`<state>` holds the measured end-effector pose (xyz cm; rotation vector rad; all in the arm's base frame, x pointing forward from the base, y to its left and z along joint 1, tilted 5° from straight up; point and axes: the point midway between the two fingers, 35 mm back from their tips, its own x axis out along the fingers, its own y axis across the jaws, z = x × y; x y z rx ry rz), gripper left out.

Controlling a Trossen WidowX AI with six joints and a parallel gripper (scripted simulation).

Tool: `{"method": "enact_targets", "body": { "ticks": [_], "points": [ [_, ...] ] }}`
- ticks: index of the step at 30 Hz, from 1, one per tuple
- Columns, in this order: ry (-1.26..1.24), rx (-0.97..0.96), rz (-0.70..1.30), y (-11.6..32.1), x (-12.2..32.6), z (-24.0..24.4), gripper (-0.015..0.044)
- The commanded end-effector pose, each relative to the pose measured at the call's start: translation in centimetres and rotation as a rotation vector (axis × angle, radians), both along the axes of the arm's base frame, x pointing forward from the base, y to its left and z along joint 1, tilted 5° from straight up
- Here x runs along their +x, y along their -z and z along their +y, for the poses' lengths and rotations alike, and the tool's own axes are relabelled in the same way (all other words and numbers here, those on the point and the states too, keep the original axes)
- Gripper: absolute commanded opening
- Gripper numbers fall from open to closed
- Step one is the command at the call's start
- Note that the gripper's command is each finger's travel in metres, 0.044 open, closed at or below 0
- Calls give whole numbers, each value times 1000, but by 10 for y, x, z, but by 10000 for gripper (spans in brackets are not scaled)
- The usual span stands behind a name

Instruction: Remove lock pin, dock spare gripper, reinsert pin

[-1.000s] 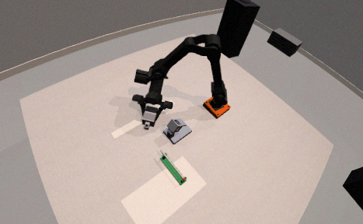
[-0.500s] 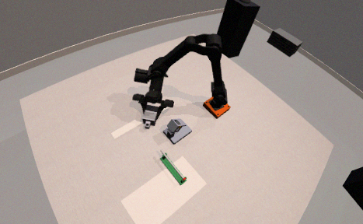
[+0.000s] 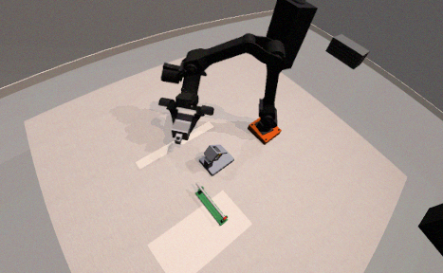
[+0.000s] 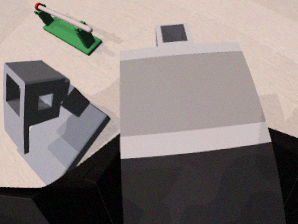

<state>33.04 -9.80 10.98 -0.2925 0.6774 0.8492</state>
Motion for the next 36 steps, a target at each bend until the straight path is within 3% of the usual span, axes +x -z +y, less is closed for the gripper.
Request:
{"method": "enact_targets", "body": {
  "ticks": [1,36],
  "points": [
    [-2,-7,-25,-24,-1,-1,0],
    [-15,-124,98,-13,-8,19,0]
  ]
}}
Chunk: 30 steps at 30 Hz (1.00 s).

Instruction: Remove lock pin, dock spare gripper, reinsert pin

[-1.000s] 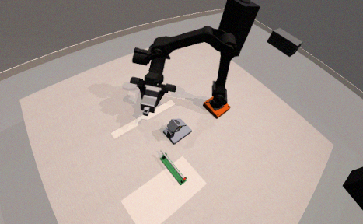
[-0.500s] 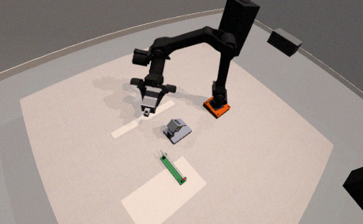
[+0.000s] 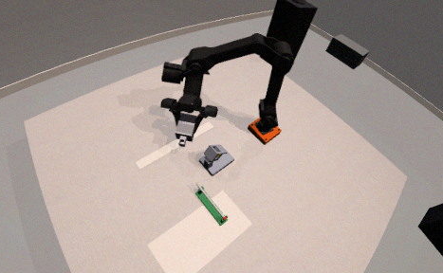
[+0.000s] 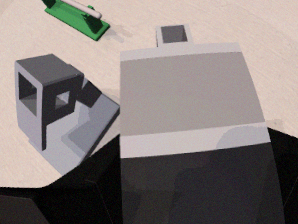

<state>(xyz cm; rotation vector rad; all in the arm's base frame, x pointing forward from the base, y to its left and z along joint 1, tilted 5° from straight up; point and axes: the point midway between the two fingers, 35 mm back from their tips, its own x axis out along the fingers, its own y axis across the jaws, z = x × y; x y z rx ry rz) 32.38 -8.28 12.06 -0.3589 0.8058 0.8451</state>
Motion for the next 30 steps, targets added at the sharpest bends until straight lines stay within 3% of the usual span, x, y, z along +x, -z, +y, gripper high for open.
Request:
{"method": "enact_targets", "body": {
  "ticks": [1,30],
  "points": [
    [-1,-22,14,-2,-2,5,0],
    [1,-237,145,1,-15,29,0]
  ]
}}
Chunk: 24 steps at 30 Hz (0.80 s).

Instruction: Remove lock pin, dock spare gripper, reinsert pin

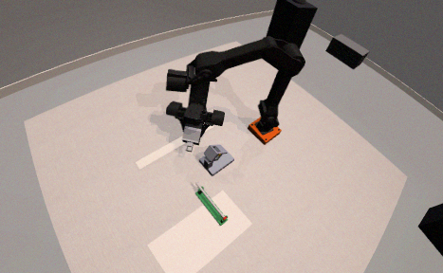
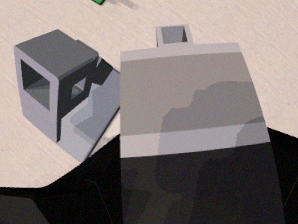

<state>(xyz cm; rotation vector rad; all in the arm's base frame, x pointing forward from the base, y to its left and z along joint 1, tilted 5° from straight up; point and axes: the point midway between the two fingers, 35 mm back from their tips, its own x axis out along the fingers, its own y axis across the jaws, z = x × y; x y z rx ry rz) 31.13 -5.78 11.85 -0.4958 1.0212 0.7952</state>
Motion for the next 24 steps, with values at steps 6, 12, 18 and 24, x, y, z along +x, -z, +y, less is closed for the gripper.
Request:
{"method": "enact_targets", "body": {
  "ticks": [6,12,18,24],
  "points": [
    [14,-83,48,1,-7,10,0],
    [24,-143,77,2,-12,15,0],
    [35,-204,100,2,-16,19,0],
    [45,-266,118,2,-21,23,0]
  ]
}}
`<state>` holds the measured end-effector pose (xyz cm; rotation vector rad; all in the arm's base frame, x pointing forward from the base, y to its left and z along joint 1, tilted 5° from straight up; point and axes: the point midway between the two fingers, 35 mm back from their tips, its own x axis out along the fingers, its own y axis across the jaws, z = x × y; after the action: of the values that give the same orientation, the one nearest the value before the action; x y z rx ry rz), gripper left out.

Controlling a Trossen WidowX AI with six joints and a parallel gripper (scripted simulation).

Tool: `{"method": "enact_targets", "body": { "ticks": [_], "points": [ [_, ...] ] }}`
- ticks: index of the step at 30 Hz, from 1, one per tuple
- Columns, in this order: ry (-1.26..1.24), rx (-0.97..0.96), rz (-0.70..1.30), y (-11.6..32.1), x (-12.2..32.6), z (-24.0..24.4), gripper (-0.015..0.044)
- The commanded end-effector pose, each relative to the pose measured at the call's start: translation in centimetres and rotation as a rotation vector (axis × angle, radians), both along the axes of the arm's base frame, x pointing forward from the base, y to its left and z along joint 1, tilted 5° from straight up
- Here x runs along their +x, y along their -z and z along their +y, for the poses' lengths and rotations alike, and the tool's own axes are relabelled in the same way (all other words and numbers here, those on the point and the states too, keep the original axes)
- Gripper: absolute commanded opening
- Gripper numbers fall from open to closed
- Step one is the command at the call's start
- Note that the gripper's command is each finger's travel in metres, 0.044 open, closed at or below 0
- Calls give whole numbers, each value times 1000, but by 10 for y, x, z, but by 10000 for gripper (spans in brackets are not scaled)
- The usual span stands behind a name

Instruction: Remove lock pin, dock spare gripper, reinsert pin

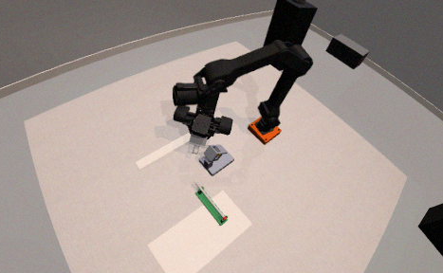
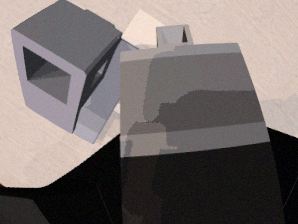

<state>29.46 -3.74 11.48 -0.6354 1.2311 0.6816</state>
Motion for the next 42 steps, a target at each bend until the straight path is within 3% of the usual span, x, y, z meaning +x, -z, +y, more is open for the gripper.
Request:
{"method": "enact_targets", "body": {
  "ticks": [1,23,42],
  "points": [
    [10,-45,8,-1,-5,3,0],
    [123,-242,-11,-13,-21,11,0],
    [78,-365,-81,-37,-32,27,0]
  ]
}}
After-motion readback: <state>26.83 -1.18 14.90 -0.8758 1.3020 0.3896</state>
